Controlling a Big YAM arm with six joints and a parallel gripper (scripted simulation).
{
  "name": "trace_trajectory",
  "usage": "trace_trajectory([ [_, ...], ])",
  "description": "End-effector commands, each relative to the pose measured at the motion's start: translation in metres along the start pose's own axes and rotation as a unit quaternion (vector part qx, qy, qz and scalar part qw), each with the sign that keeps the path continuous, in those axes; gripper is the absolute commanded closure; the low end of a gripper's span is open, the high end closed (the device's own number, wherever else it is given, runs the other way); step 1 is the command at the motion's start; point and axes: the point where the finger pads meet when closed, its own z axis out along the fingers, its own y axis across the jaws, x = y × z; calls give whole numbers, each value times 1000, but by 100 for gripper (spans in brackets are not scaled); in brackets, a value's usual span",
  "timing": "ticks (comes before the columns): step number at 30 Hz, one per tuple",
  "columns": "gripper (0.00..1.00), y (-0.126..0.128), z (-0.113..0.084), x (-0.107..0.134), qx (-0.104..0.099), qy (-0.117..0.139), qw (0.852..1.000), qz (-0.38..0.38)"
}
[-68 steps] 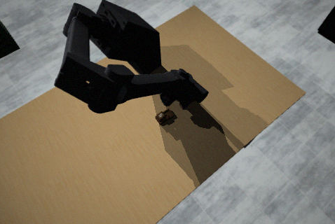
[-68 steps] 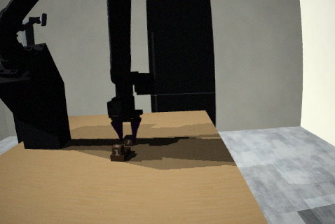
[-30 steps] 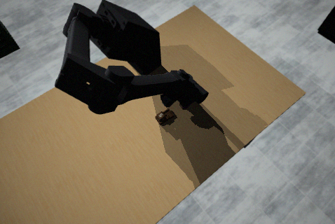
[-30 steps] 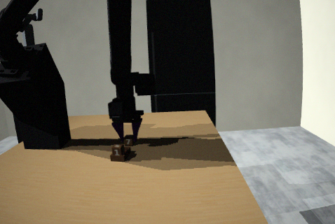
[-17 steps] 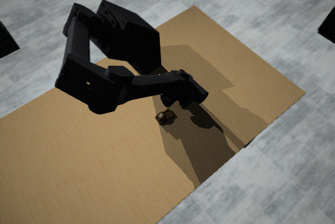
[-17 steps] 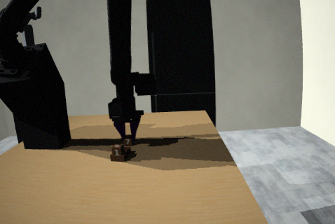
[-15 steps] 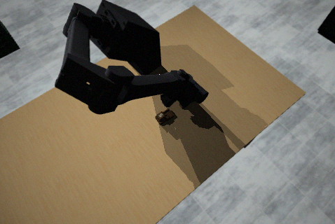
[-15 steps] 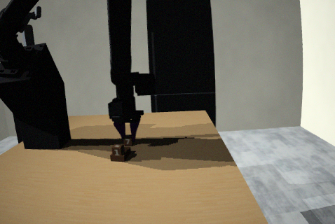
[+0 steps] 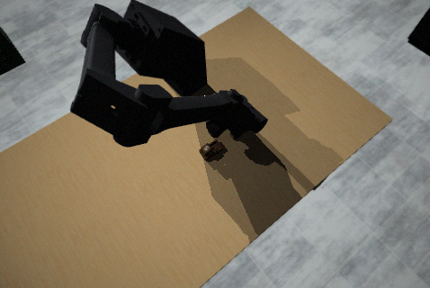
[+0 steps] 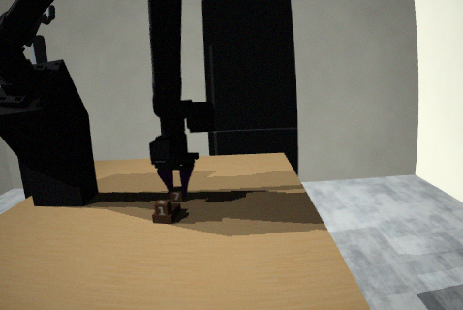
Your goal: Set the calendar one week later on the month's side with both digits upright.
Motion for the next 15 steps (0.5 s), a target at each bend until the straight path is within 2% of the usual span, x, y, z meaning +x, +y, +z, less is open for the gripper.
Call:
trace_trajectory([
  [1, 75, 7, -3, 3, -12, 0, 1000, -4],
  [8, 75, 7, -3, 3, -12, 0, 1000, -4],
  [10, 75, 13, -13, 3, -19, 1, 1000, 0],
  [15, 75, 7, -23, 2, -13, 1, 1000, -2],
])
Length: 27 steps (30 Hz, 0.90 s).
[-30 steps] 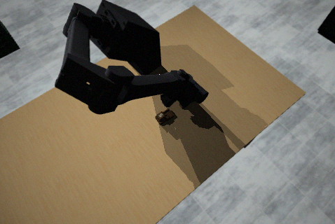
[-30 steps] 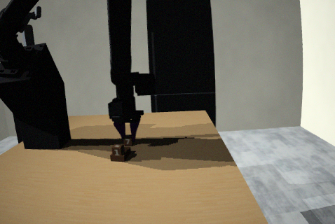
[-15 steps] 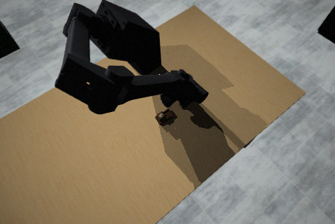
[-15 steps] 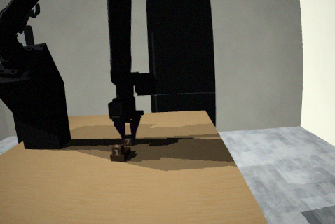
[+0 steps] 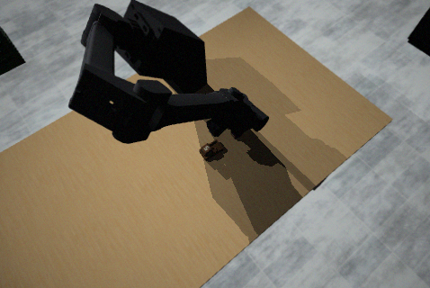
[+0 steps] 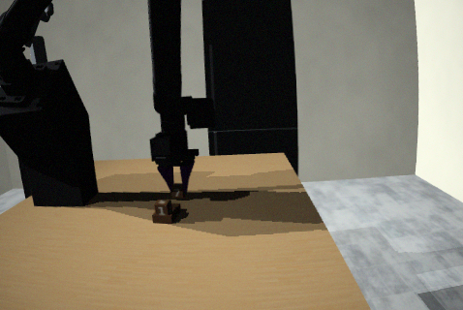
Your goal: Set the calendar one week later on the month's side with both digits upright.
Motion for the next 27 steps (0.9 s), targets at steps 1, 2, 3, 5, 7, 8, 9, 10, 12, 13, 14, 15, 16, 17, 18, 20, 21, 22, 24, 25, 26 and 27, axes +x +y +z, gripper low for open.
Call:
trace_trajectory([
  [1, 75, 6, -20, 0, -9, 0, 1000, 2],
  [2, 75, 6, -26, 0, -9, 1, 1000, 2],
  [3, 75, 6, -33, 1, -9, 1, 1000, 3],
  [5, 75, 6, -48, 1, -9, 2, 1000, 3],
  [7, 75, 5, -63, 1, -9, 2, 1000, 3],
  [8, 75, 5, -71, 1, -9, 2, 1000, 3],
  [9, 75, 5, -78, 1, -10, 3, 1000, 3],
  [10, 75, 9, -85, 2, -12, 4, 1000, 6],
  [12, 75, 12, -95, 3, -14, 4, 1000, 8],
  [13, 75, 11, -99, 3, -14, 4, 1000, 7],
  [14, 75, 10, -102, 3, -13, 4, 1000, 7],
  [15, 75, 10, -103, 3, -13, 4, 1000, 7],
  [16, 75, 10, -103, 3, -13, 4, 1000, 7],
  [17, 75, 10, -103, 3, -13, 4, 1000, 7],
  [18, 75, -3, -87, -3, 11, -4, 1000, 9],
  [20, 75, -4, -88, -4, 11, -4, 1000, 8],
  [21, 75, -4, -88, -4, 11, -4, 1000, 8],
  [22, 75, -4, -90, -1, 8, -4, 1000, 4],
  [24, 75, 7, -103, 2, -11, 2, 1000, 4],
  [25, 75, 8, -103, 1, -11, 2, 1000, 7],
  [26, 75, 8, -101, -1, -7, 1, 1000, 10],
  [27, 75, 5, -98, -8, 0, 0, 1000, 14],
])
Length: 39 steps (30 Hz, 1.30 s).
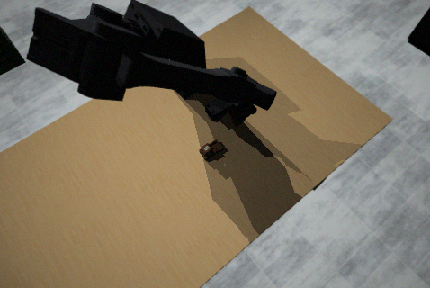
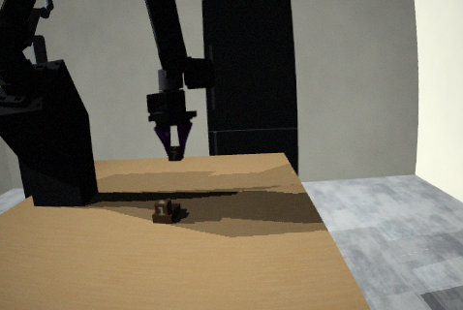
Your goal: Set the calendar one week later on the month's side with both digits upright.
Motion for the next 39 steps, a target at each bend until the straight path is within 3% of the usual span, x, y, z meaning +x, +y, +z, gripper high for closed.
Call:
trace_trajectory([
  [1, 75, 7, -5, -13, -3, 1, 1000, 9],
  [5, 75, 8, -12, -78, -6, 0, 1000, 9],
  [7, 75, 8, -12, -78, -6, 0, 1000, 9],
  [9, 75, 5, -13, -95, -5, 1, 1000, 8],
  [12, 75, 7, -21, -87, -17, 3, 1000, -5],
  [13, 75, -2, -14, -83, -6, 1, 1000, -16],
  [18, 75, -5, -7, -91, 4, -2, 1000, -4],
  [21, 75, 9, -17, -92, -13, 1, 1000, 3],
  [24, 75, 8, -15, -92, -11, 1, 1000, 3],
  [27, 75, 0, -5, -91, 3, -2, 1000, 0],
  [39, 75, 3, 25, -91, 1, -1, 1000, 2],
])
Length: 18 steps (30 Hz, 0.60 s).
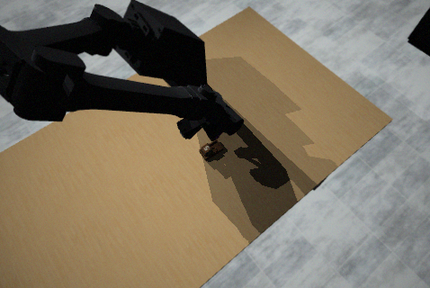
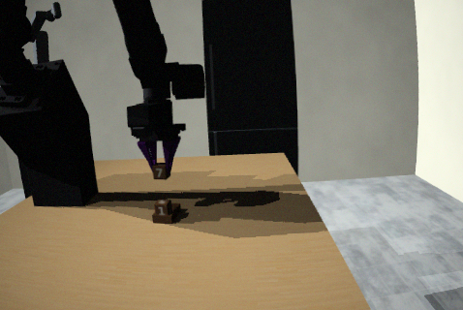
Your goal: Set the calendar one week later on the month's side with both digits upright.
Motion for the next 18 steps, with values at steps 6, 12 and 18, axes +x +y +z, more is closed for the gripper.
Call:
trace_trajectory([
  [6, 75, 8, 22, 1, -8, 1, 1000, -7],
  [12, 75, 8, 37, 1, -8, 1, 1000, -7],
  [18, 75, 16, 35, 0, -20, 1, 1000, -5],
])
